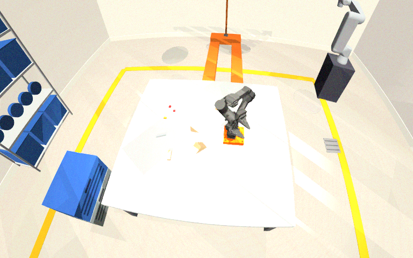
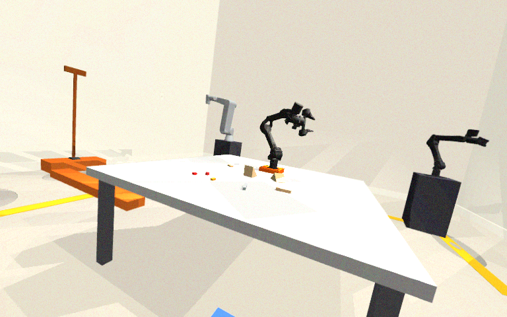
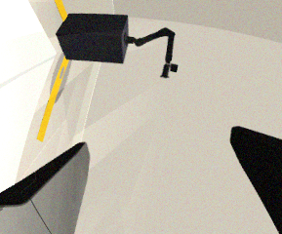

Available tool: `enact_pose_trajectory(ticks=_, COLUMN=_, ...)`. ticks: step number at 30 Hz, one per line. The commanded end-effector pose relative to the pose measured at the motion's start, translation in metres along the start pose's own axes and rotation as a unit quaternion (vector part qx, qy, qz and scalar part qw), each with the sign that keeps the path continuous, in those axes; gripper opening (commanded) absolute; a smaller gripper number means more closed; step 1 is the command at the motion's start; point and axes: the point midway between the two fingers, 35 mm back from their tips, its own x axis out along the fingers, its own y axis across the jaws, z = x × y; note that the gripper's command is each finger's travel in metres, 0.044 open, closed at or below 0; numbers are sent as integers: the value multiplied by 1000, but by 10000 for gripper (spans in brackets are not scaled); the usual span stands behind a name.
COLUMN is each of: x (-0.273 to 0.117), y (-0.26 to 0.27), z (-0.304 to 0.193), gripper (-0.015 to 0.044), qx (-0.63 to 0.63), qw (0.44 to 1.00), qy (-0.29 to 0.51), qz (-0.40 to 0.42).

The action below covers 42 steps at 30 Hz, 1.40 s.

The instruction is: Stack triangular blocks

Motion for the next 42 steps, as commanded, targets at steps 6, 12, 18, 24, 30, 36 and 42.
enact_pose_trajectory(ticks=6, x=-10, y=42, z=-61, gripper=440, qx=251, qw=958, qy=111, qz=80)
enact_pose_trajectory(ticks=12, x=-41, y=109, z=-117, gripper=440, qx=550, qw=780, qy=260, qz=151)
enact_pose_trajectory(ticks=18, x=-92, y=182, z=-144, gripper=440, qx=756, qw=478, qy=409, qz=182)
enact_pose_trajectory(ticks=24, x=-153, y=246, z=-142, gripper=440, qx=813, qw=135, qy=534, qz=190)
enact_pose_trajectory(ticks=30, x=-212, y=290, z=-125, gripper=440, qx=741, qw=-156, qy=625, qz=187)
enact_pose_trajectory(ticks=36, x=-223, y=296, z=-120, gripper=440, qx=717, qw=-204, qy=640, qz=186)
enact_pose_trajectory(ticks=42, x=-223, y=297, z=-120, gripper=440, qx=717, qw=-204, qy=640, qz=186)
